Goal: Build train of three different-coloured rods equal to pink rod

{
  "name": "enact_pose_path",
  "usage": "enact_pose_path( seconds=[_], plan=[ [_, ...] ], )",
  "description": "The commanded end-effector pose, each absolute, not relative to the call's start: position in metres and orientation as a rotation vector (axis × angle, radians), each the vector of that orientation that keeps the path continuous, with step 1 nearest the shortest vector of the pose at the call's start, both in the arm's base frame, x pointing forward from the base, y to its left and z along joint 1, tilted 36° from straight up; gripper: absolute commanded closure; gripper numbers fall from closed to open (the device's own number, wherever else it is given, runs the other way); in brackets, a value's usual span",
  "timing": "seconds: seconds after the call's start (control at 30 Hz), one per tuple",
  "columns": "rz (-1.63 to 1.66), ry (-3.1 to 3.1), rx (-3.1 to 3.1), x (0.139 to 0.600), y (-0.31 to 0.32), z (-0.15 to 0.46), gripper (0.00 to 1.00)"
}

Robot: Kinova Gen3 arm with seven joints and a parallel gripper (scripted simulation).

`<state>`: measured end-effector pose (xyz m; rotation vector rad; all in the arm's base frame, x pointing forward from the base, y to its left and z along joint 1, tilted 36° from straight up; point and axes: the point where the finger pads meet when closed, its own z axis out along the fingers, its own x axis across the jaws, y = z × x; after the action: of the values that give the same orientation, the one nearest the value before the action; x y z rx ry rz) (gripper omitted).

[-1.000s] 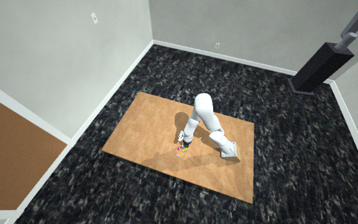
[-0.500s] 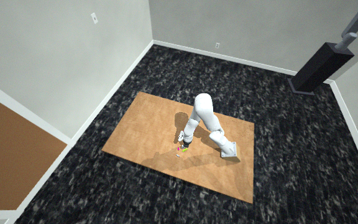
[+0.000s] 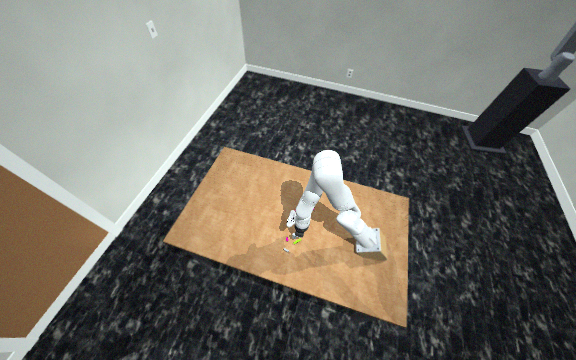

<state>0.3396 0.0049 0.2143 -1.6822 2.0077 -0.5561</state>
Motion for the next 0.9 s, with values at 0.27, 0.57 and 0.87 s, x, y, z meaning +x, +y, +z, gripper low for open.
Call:
enact_pose_path(
  seconds=[0.27, 0.57, 0.87],
  plan=[
    [-0.555, 2.01, -1.683, 0.3382, 0.0044, 0.2132, 0.0],
    [-0.557, 2.006, -1.689, 0.3383, 0.0045, 0.2133, 0.0],
    [-0.578, 1.957, -1.758, 0.3389, 0.0058, 0.2142, 0.0]
  ],
)
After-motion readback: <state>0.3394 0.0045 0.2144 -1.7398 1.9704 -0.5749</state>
